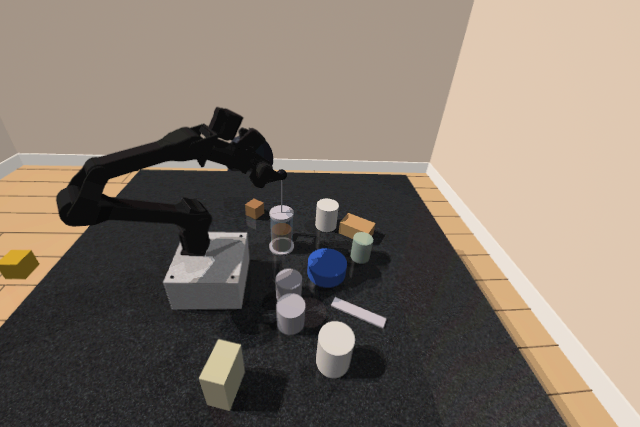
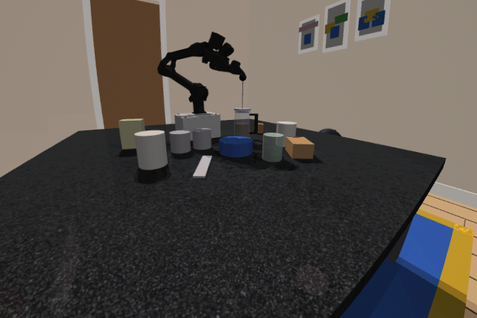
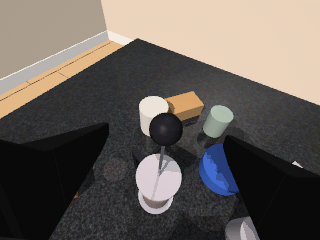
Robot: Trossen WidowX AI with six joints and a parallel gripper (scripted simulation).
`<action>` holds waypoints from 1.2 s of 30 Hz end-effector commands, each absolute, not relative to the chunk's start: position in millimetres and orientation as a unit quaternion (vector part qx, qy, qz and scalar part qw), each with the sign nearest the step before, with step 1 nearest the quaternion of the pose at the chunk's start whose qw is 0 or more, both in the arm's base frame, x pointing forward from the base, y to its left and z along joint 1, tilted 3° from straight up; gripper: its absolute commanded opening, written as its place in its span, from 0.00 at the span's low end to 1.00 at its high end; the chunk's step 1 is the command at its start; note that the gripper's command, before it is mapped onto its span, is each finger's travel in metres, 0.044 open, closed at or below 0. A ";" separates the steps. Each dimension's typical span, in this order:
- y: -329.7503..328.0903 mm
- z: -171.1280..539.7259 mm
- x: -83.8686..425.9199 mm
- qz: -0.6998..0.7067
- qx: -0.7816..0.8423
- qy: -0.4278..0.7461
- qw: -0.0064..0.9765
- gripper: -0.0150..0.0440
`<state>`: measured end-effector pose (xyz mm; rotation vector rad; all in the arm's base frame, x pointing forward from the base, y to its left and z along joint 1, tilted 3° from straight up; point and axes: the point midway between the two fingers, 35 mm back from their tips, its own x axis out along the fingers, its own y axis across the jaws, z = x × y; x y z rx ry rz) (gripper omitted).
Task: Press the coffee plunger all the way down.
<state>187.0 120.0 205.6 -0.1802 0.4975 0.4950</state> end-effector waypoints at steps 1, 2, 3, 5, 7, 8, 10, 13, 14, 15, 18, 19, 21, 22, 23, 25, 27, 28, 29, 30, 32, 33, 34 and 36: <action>123.4 200.2 192.4 0.244 -0.090 0.245 0.934 1.00; 124.0 199.4 193.6 0.244 -0.090 0.245 0.934 1.00; 124.7 198.6 194.8 0.244 -0.090 0.245 0.934 1.00; 125.9 197.0 197.2 0.244 -0.090 0.245 0.934 1.00; 127.1 195.3 199.6 0.244 -0.090 0.244 0.934 1.00; 127.6 194.5 200.8 0.244 -0.090 0.244 0.934 1.00; 128.8 192.8 203.1 0.244 -0.090 0.244 0.934 1.00; 130.4 190.2 206.7 0.244 -0.090 0.244 0.934 1.00; 130.8 189.5 207.6 0.244 -0.090 0.244 0.934 1.00; 131.0 189.0 208.1 0.244 -0.090 0.244 0.934 1.00; 131.1 188.9 208.3 0.244 -0.090 0.244 0.934 0.91; 131.1 188.9 208.3 0.244 -0.090 0.244 0.934 0.87; 131.1 188.9 208.3 0.244 -0.090 0.244 0.934 0.78; 131.1 188.9 208.3 0.244 -0.090 0.244 0.934 0.73; 131.1 188.9 208.3 0.244 -0.090 0.244 0.934 0.69; 131.1 188.9 208.3 0.244 -0.090 0.244 0.934 0.60; 131.1 188.9 208.3 0.244 -0.090 0.244 0.934 0.51; 131.1 188.9 208.3 0.244 -0.090 0.244 0.934 0.48; 131.1 188.9 208.3 0.244 -0.090 0.244 0.934 0.48; 131.1 188.9 208.3 0.244 -0.090 0.244 0.934 0.48; 131.1 188.9 208.3 0.244 -0.090 0.244 0.934 0.48; 131.1 188.9 208.3 0.244 -0.090 0.244 0.934 0.48; 131.1 188.9 208.3 0.244 -0.090 0.244 0.934 0.48; 131.1 188.9 208.3 0.244 -0.090 0.244 0.934 0.48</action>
